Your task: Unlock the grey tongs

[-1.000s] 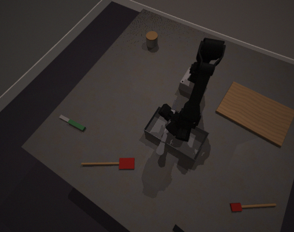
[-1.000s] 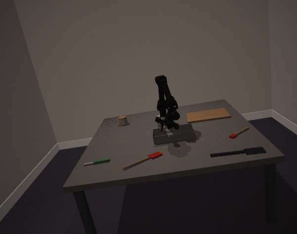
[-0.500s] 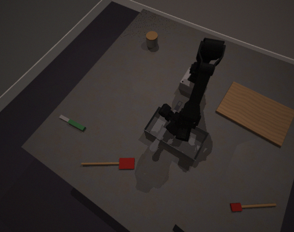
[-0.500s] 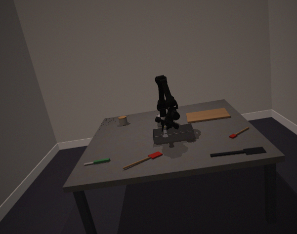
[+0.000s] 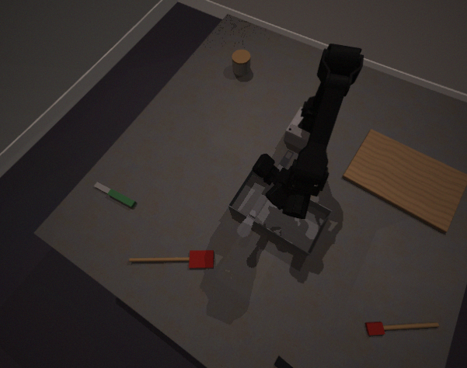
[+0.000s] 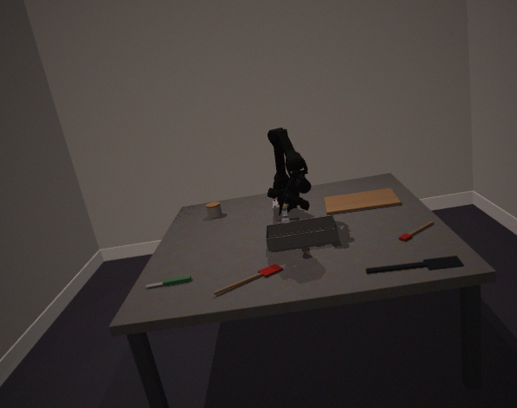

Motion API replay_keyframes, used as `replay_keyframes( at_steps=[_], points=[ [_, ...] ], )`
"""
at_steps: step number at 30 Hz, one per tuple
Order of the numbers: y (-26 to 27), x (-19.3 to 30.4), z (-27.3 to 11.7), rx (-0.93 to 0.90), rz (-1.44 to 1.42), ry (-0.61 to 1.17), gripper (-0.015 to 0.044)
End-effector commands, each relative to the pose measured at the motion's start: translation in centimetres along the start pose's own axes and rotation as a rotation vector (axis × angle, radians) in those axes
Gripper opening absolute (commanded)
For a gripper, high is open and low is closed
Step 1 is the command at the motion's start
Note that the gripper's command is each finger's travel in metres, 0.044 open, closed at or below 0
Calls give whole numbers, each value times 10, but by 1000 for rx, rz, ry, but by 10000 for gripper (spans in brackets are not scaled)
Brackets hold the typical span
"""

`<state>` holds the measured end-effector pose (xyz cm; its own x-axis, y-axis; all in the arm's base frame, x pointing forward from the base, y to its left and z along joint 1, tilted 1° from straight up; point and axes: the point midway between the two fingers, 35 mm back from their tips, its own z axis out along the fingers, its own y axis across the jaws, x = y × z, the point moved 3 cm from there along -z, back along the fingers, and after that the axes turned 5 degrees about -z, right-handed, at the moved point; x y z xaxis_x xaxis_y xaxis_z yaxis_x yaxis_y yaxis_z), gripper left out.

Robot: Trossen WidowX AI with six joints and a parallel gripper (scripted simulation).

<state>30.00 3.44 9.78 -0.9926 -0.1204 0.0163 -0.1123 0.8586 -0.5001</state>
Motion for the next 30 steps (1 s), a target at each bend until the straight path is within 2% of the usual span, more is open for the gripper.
replay_keyframes(
  at_steps=[1, 7, 16, 25, 30],
  points=[
    [-2, 0, -4, 3, 3, -3, -150],
    [-4, 0, -1, -41, -19, 4, -150],
    [-11, -1, 6, -271, -133, -7, -150],
    [-21, -4, 7, -487, -246, -106, -150],
    [-22, -5, 7, -502, -254, -117, -150]
  ],
)
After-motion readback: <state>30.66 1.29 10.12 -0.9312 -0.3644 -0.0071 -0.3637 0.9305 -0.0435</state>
